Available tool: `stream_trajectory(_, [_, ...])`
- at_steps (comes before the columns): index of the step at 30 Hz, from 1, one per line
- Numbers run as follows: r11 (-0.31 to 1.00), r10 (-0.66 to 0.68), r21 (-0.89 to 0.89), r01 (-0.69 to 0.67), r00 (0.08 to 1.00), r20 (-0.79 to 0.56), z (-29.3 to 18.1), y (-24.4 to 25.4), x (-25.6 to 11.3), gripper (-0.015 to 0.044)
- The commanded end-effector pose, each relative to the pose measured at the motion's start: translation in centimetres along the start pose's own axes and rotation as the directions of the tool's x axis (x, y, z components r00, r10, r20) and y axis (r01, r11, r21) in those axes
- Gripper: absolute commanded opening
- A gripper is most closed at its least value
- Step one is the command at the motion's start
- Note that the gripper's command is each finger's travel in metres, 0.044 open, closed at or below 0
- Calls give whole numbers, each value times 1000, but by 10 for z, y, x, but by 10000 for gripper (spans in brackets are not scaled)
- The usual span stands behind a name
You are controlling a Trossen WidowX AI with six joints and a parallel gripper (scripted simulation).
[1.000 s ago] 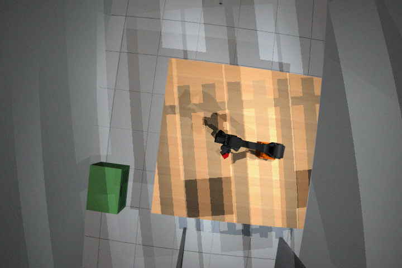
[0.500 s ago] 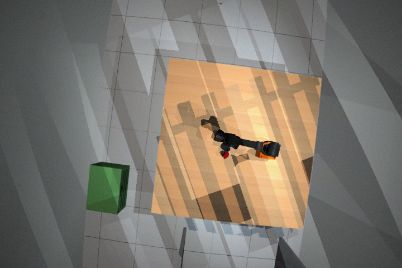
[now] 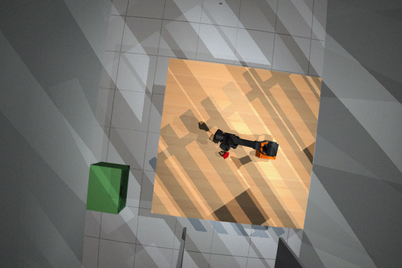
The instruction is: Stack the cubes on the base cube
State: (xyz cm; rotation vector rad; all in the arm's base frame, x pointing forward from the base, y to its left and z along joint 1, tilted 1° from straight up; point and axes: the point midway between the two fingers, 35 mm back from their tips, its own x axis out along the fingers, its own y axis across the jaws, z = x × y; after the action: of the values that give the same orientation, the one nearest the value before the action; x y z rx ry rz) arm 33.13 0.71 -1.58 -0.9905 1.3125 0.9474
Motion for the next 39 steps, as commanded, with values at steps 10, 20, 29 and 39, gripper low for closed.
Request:
stream_trajectory(10, [1000,12,-3,-12,1000,-9,-2,3,25,265])
stream_trajectory(20, [1000,12,-3,-12,1000,-9,-2,4,32,160])
stream_trajectory(29, [1000,12,-3,-12,1000,-9,-2,2,25,105])
stream_trajectory(39, [1000,11,-3,-11,1000,-9,0,-2,-6,105])
